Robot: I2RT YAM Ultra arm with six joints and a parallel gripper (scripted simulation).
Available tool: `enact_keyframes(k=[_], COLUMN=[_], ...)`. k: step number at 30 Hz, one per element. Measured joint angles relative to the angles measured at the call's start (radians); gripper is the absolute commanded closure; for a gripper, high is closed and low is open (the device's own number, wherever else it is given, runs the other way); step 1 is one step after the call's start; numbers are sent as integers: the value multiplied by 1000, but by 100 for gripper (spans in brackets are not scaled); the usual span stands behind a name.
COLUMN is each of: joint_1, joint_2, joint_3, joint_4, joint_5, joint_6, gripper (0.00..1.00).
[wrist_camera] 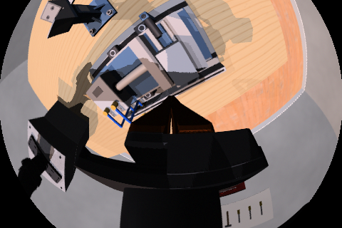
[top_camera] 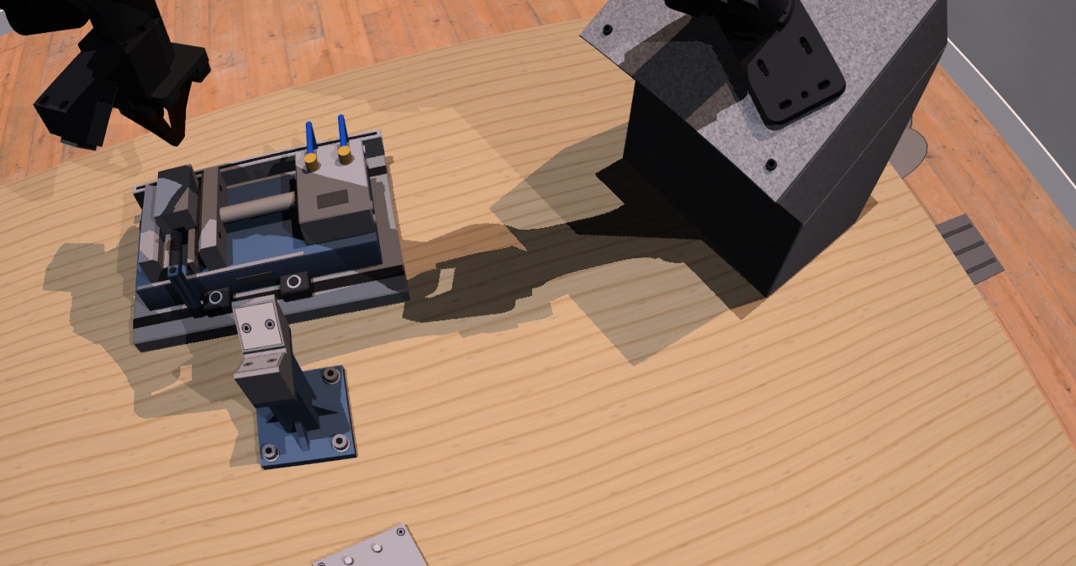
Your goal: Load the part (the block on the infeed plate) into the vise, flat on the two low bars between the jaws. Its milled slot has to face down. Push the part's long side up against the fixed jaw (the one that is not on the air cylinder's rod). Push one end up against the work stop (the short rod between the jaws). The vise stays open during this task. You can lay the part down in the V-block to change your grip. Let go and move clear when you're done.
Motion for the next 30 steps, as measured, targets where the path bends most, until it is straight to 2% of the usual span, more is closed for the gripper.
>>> enact_keyframes(k=[30], joint_1=[-39], joint_2=[107], joint_3=[176], joint_4=[-91], joint_5=[-24], joint_6=[869], gripper=[100])
